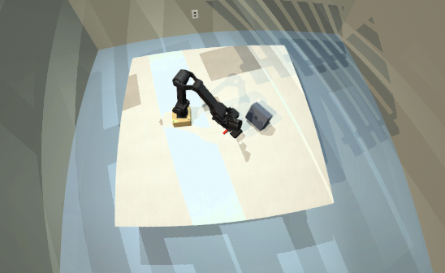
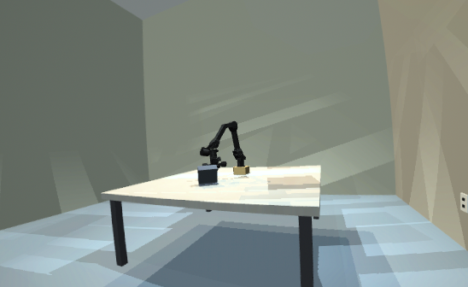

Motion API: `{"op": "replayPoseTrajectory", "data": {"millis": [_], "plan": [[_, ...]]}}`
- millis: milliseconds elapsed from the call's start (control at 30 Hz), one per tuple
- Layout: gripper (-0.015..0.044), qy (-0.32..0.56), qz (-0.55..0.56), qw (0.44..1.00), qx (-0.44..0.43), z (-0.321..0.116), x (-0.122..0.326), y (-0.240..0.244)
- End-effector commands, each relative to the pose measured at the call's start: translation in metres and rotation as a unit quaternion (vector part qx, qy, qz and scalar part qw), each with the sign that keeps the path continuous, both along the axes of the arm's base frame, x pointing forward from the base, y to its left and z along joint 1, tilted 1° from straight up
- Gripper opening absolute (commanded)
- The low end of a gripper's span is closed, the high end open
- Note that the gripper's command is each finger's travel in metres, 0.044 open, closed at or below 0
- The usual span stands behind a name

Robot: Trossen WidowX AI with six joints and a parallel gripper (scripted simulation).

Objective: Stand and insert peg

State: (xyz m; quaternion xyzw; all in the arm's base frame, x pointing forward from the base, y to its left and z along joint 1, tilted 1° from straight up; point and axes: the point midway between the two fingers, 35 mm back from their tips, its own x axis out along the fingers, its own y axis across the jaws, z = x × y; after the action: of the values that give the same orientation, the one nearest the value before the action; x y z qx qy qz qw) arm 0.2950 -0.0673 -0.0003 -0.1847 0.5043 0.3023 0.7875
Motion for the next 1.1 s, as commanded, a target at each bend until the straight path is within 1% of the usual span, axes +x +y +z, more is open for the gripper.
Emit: {"op": "replayPoseTrajectory", "data": {"millis": [0, 1067], "plan": [[0.0049, -0.020, 0.001, 1.000, 0.012, 0.005, 0.000, -0.002], [0.0049, -0.122, 0.000, 0.987, 0.102, 0.014, -0.015, -0.015]]}}
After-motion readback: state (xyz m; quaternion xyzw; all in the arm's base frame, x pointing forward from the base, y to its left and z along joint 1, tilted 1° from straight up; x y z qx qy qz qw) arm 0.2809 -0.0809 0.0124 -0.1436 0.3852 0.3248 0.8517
